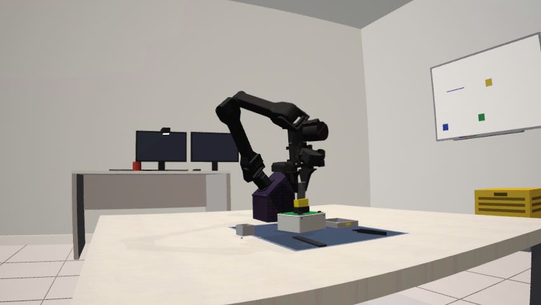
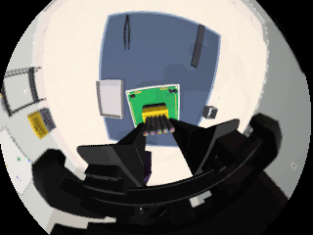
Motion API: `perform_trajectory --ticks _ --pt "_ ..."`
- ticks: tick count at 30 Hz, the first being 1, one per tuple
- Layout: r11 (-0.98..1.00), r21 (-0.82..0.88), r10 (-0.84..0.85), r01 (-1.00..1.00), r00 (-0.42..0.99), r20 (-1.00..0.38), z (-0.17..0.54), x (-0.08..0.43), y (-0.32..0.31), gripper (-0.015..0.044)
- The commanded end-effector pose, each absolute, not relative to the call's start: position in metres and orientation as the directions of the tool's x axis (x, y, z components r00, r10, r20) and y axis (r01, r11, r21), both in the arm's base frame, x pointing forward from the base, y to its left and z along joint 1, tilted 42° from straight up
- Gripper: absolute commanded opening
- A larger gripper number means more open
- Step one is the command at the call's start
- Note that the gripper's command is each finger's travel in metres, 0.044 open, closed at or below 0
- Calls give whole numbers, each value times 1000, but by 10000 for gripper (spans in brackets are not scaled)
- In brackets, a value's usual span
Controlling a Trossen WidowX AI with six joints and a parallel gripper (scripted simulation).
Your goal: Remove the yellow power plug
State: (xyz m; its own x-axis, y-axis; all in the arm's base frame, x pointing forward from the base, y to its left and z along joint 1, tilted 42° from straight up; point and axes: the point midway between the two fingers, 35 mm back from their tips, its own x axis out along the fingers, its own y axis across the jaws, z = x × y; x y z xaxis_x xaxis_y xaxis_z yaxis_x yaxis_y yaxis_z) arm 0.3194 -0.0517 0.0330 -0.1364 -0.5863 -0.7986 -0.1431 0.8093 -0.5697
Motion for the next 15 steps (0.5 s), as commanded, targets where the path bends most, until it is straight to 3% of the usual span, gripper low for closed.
perform_trajectory --ticks 1,8,15 --pt "766 -624 -640 -154 -97 -762 40 321 -38 0" --pt "655 -737 -754 -167 -71 -653 31 319 -27 0" --pt "719 -677 -693 -160 -85 -716 37 320 -32 0"
